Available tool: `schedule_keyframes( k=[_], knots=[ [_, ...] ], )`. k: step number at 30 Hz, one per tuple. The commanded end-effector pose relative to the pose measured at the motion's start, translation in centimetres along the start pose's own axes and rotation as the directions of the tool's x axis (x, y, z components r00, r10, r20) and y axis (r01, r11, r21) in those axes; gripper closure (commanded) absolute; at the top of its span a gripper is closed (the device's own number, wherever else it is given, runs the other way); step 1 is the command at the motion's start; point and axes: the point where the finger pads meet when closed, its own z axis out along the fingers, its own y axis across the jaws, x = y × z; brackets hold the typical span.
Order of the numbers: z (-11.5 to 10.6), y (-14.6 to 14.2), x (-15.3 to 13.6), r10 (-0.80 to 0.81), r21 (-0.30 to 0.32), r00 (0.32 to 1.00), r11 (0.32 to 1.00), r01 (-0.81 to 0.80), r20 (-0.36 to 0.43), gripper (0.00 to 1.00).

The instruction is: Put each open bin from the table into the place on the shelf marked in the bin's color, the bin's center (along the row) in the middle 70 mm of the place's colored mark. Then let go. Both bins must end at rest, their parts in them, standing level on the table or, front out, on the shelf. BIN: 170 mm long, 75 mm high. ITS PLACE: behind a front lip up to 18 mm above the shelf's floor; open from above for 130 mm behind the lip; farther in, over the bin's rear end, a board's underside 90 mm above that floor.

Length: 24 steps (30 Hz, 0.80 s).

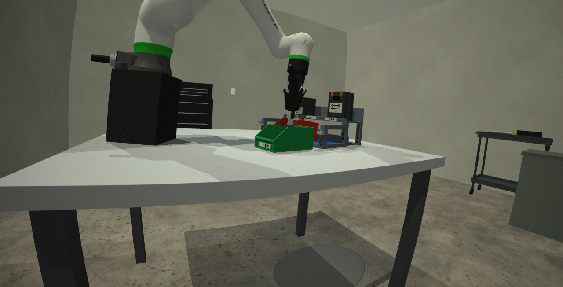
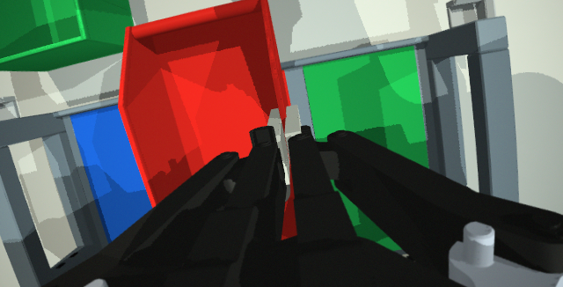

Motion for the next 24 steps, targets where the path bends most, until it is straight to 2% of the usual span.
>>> schedule_keyframes(
  k=[1, 24],
  knots=[
    [0.01, -0.01, 0.0, 0.0, 0.0, 1.0, 1.0, 0.0, 0.005, 1.0],
    [0.11, 0.0, 0.05, 0.0, 0.0, 1.0, 1.0, 0.0, 0.019, 1.0]
  ],
)
